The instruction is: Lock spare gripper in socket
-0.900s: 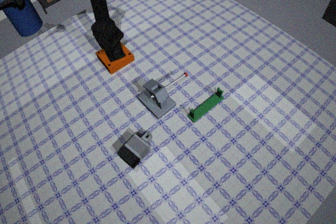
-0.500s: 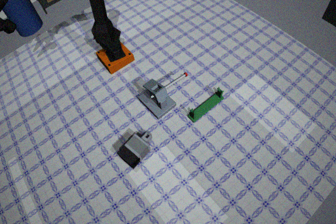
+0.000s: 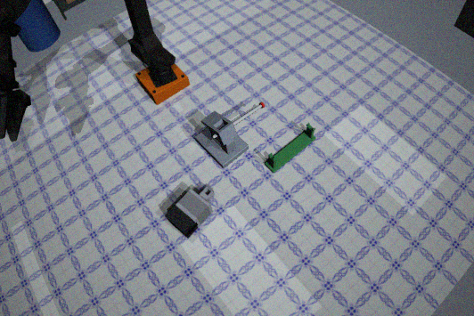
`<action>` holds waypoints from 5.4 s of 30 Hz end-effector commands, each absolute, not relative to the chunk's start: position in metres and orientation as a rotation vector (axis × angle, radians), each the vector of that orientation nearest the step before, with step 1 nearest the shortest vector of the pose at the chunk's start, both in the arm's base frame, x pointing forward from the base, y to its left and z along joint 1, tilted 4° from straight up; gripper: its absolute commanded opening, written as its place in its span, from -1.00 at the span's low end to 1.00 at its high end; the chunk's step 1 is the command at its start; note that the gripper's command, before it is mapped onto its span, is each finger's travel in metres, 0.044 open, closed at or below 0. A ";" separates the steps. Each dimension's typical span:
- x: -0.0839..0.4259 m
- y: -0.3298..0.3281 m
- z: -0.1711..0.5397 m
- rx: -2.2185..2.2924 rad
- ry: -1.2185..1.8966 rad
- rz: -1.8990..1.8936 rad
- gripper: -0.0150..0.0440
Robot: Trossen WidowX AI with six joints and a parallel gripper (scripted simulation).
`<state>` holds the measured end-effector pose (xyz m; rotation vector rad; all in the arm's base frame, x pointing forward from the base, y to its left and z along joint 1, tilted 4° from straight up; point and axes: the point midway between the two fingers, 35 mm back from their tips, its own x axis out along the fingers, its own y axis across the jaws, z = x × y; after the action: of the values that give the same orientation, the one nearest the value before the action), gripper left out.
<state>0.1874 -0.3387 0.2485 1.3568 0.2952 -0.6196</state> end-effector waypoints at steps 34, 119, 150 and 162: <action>0.270 0.128 0.187 -1.310 1.022 1.358 0.53; 0.265 0.137 0.057 -1.309 1.023 1.359 -0.49; 0.263 0.151 0.068 -1.195 0.929 1.433 -0.49; 0.262 0.159 0.071 -1.195 0.927 1.433 -0.49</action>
<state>0.2621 0.1564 0.0702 2.4130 -1.8674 -2.8842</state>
